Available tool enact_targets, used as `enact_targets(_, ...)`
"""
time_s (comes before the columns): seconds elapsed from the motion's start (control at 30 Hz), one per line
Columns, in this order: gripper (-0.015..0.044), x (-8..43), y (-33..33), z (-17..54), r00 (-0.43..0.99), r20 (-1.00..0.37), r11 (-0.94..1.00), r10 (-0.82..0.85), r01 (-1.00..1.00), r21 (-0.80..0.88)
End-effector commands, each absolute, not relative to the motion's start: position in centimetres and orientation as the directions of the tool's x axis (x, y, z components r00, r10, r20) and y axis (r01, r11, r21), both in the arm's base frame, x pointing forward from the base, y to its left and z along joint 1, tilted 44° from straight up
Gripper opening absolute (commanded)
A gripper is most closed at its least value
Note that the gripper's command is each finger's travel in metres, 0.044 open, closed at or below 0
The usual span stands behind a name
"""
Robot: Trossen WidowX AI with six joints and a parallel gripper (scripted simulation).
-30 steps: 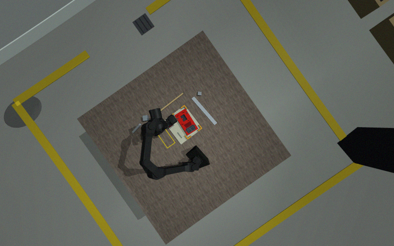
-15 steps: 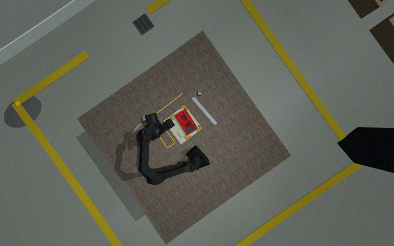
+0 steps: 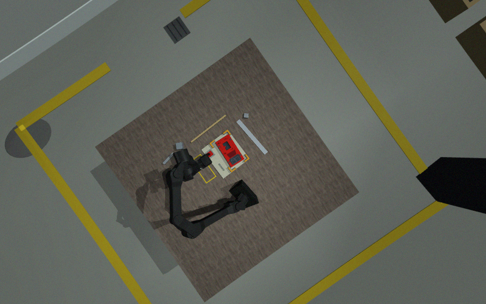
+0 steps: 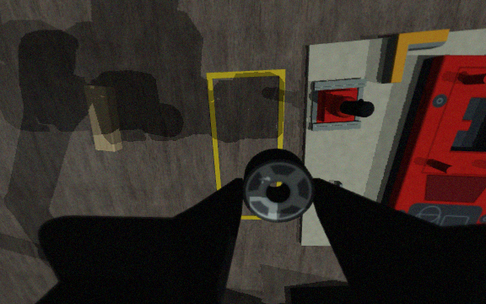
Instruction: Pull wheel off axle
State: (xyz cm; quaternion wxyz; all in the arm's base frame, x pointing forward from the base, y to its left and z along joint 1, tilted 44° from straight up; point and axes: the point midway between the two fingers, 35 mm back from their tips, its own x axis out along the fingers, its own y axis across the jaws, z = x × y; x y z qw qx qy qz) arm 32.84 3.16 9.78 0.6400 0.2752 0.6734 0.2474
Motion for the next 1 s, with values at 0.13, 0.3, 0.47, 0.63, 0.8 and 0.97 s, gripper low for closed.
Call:
enact_targets(0.13,0.0,31.3,4.6,11.4,-0.029,-0.722,0.722,0.692,0.058,0.69)
enact_targets(0.3,0.0,31.2,4.9,11.3,-0.028,-0.721,0.722,0.692,0.058,0.69)
enact_targets(0.47,0.0,31.2,5.8,10.4,-0.028,-0.721,0.721,0.692,0.057,0.69)
enact_targets(0.63,0.0,31.3,6.6,9.6,-0.028,-0.722,0.722,0.691,0.057,0.689)
enact_targets(0.8,0.0,31.4,8.5,7.5,-0.027,-0.723,0.723,0.69,0.057,0.688)
enact_targets(0.97,0.0,31.2,10.5,5.5,-0.027,-0.721,0.721,0.692,0.057,0.69)
